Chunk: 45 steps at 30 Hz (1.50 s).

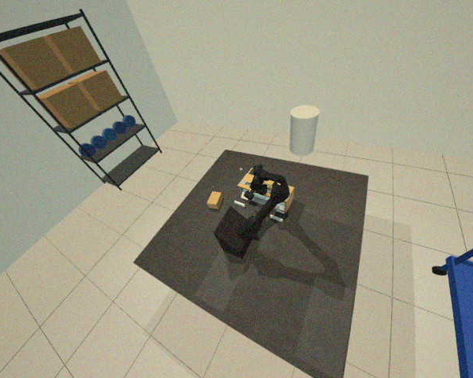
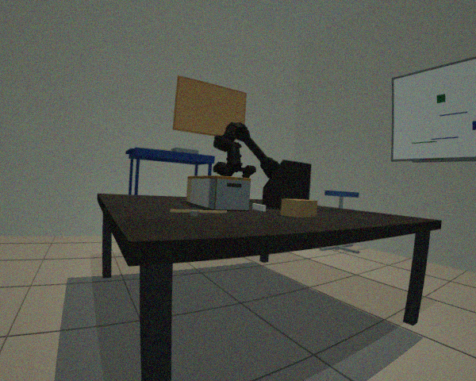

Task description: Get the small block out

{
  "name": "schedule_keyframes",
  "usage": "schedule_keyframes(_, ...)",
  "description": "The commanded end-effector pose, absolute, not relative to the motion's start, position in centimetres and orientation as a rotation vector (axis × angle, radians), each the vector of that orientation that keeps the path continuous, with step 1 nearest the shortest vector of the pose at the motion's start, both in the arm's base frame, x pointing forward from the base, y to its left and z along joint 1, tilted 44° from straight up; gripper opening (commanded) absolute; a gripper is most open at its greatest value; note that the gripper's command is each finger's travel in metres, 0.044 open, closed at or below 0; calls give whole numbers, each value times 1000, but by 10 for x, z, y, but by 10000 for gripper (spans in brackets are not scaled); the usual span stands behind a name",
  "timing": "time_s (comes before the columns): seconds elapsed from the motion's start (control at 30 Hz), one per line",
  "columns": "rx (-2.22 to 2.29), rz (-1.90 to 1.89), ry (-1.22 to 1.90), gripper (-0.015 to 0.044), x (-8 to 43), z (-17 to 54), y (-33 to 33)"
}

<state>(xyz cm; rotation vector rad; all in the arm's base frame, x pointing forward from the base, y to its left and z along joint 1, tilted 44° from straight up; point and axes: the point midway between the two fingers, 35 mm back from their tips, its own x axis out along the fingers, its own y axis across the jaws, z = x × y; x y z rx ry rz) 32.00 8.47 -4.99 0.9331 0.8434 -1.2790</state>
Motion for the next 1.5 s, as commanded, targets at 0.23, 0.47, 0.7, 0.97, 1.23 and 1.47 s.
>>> schedule_keyframes(0.23, 937, -1281, 848, 400, 321, -70, 104)
schedule_keyframes(0.47, 938, -1280, 849, 400, 322, -80, 115)
schedule_keyframes(0.7, 939, -1280, 849, 400, 322, -87, 124)
schedule_keyframes(0.97, 937, -1277, 850, 400, 316, -39, 161)
schedule_keyframes(1.23, 919, -1257, 857, 374, 316, -42, 161)
schedule_keyframes(1.47, 332, -863, 1129, 285, 307, -47, 171)
